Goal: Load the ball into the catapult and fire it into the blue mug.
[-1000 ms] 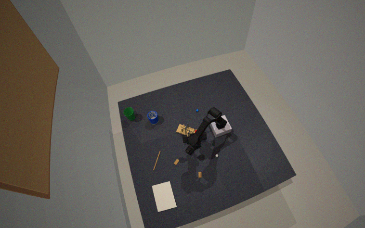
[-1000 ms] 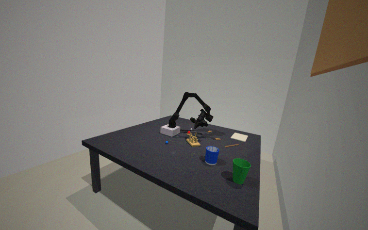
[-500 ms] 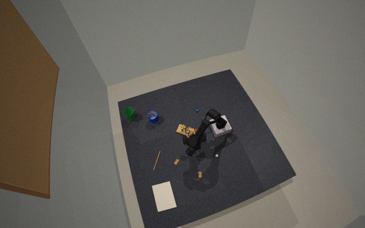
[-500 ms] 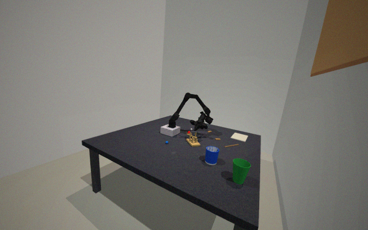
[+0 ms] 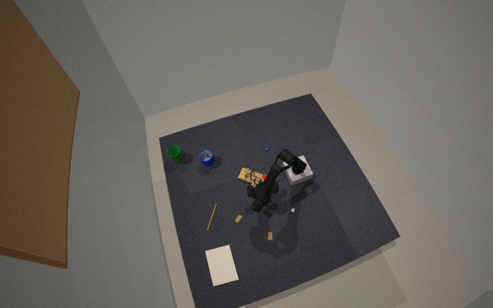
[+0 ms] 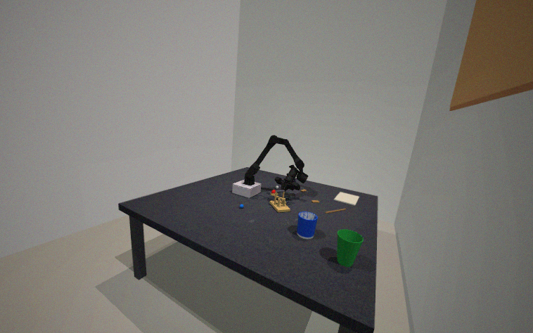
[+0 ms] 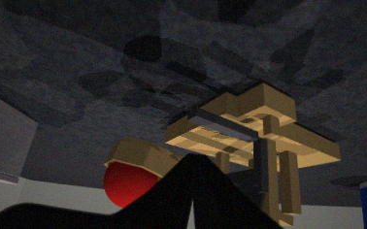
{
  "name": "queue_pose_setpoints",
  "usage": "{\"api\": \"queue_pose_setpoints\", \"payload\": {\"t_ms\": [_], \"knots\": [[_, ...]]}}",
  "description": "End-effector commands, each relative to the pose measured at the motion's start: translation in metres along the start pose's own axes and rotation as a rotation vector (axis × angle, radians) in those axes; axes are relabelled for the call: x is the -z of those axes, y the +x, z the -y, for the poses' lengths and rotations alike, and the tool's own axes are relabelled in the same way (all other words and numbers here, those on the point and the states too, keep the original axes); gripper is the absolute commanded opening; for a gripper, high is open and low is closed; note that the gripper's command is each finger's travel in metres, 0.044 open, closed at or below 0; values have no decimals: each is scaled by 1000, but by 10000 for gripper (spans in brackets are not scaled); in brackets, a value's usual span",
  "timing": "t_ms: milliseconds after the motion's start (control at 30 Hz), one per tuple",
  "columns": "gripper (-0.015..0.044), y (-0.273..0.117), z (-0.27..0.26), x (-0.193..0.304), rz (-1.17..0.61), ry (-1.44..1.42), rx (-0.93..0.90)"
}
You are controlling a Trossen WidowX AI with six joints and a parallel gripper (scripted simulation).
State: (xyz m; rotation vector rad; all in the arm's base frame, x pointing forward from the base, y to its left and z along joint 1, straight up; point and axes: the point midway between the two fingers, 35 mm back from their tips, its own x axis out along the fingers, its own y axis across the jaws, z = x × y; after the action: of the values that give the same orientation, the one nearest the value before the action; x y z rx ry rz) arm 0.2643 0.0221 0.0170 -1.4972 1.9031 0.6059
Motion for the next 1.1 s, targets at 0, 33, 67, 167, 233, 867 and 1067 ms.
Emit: {"api": "queue_pose_setpoints", "payload": {"t_ms": [0,33,67,167,233,867,1067], "knots": [[0,6,-1,-4,-8,-9,-2],[0,8,-1,-5,-8,-9,-2],[0,9,-2,-6,-8,-9,-2],[0,13,-2,-9,-9,-9,-2],[0,15,-2,-11,-9,-9,-2],[0,-25,18,-12,-3,-41,13],[0,-87,27,18,1,-74,27]]}}
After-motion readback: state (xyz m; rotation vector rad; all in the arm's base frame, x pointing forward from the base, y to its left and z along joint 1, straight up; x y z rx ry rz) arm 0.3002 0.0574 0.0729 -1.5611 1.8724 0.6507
